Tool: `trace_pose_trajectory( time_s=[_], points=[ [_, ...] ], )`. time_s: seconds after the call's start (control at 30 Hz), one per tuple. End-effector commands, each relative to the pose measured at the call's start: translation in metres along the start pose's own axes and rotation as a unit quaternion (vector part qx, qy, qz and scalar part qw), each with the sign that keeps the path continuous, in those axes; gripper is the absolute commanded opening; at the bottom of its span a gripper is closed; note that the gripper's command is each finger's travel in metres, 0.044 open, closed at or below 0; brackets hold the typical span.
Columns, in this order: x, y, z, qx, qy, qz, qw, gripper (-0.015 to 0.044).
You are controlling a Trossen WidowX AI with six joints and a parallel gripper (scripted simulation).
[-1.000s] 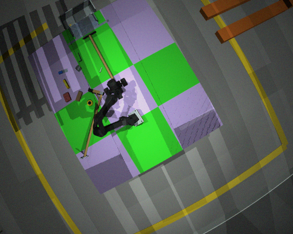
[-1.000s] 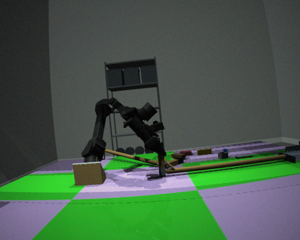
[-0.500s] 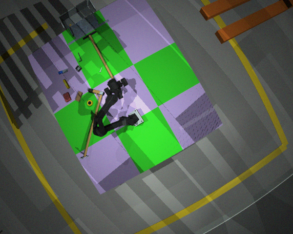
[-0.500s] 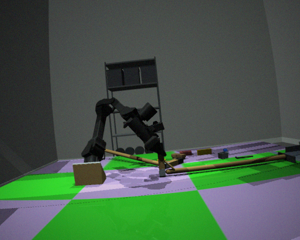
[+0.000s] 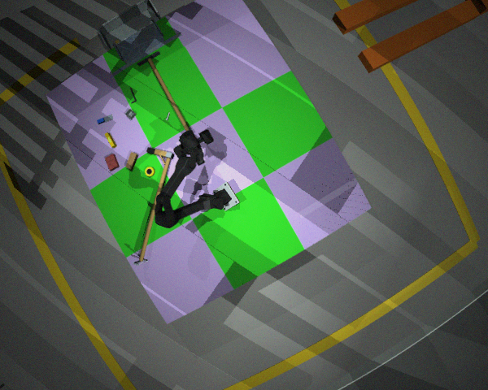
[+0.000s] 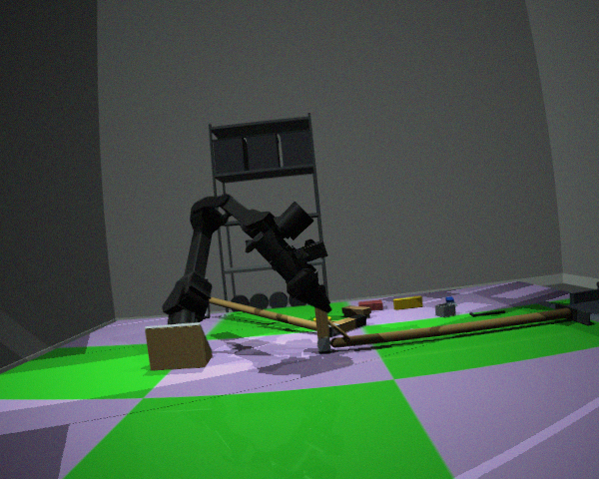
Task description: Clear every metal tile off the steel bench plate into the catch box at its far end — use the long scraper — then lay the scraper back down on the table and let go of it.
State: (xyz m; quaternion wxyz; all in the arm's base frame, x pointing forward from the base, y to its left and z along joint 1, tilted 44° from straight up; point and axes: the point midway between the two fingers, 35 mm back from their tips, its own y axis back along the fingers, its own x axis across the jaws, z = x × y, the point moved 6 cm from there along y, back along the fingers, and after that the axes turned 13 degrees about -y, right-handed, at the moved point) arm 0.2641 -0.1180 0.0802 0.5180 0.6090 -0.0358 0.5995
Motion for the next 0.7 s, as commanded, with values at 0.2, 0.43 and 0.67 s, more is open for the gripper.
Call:
trace_pose_trajectory(
  time_s=[0.2, 0.43, 0.67],
  points=[
    [-0.002, 0.024, 0.016, -0.001, 0.005, -0.005, 1.000, 0.0440],
    [-0.002, 0.042, 0.025, 0.001, 0.005, -0.008, 1.000, 0.0440],
    [-0.002, 0.061, 0.032, 0.002, 0.005, -0.009, 1.000, 0.0440]
  ],
)
